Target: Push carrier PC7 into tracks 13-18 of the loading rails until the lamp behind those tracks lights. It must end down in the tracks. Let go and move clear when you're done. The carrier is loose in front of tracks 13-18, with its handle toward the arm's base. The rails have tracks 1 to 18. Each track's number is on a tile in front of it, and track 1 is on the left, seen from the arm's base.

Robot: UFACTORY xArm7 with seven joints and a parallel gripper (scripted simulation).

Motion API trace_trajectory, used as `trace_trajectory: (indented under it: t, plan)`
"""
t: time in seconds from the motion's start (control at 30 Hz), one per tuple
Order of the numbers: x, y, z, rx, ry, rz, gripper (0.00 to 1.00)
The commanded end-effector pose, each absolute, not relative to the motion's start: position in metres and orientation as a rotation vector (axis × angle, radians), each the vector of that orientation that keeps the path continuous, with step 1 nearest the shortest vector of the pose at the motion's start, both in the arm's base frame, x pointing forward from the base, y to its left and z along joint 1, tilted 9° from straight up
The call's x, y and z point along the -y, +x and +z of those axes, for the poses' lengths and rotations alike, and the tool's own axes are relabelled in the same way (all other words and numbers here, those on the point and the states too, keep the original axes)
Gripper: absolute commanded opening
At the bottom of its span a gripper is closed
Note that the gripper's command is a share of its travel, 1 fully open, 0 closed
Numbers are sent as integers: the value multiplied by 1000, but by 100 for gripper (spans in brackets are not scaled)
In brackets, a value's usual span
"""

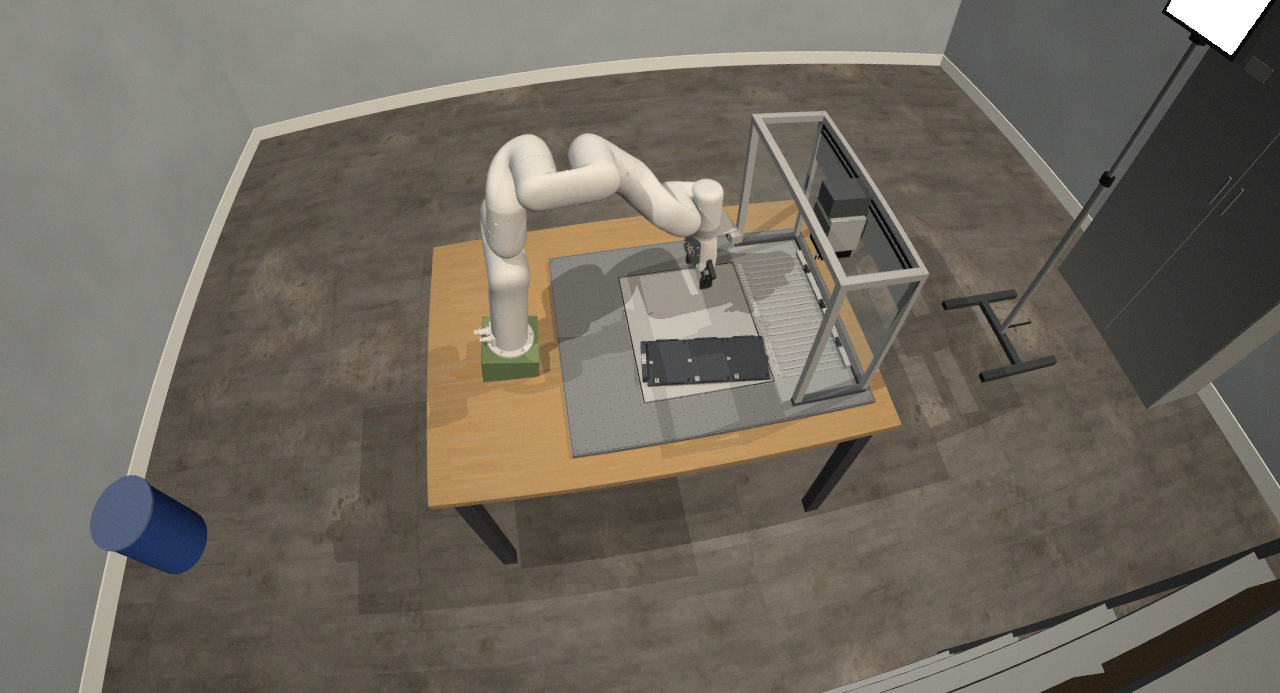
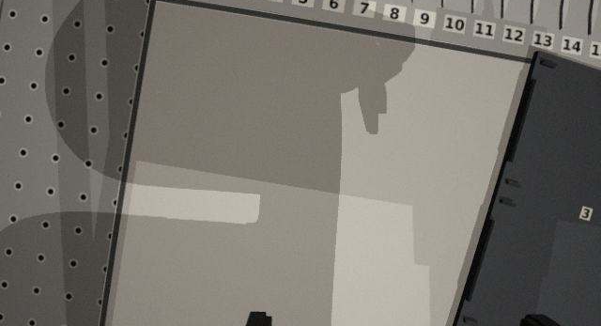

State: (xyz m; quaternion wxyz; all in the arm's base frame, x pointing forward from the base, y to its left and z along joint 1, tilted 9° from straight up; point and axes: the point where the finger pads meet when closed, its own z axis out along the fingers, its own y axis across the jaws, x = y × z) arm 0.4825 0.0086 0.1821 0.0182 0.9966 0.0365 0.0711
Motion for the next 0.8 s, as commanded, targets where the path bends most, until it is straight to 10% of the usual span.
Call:
trace_trajectory:
  t: [0.0, 0.77]
  plan:
    - [-2, 484, 179, -347, 3081, 226, 100]
    - [25, 484, 159, -1284, 2774, 204, 100]
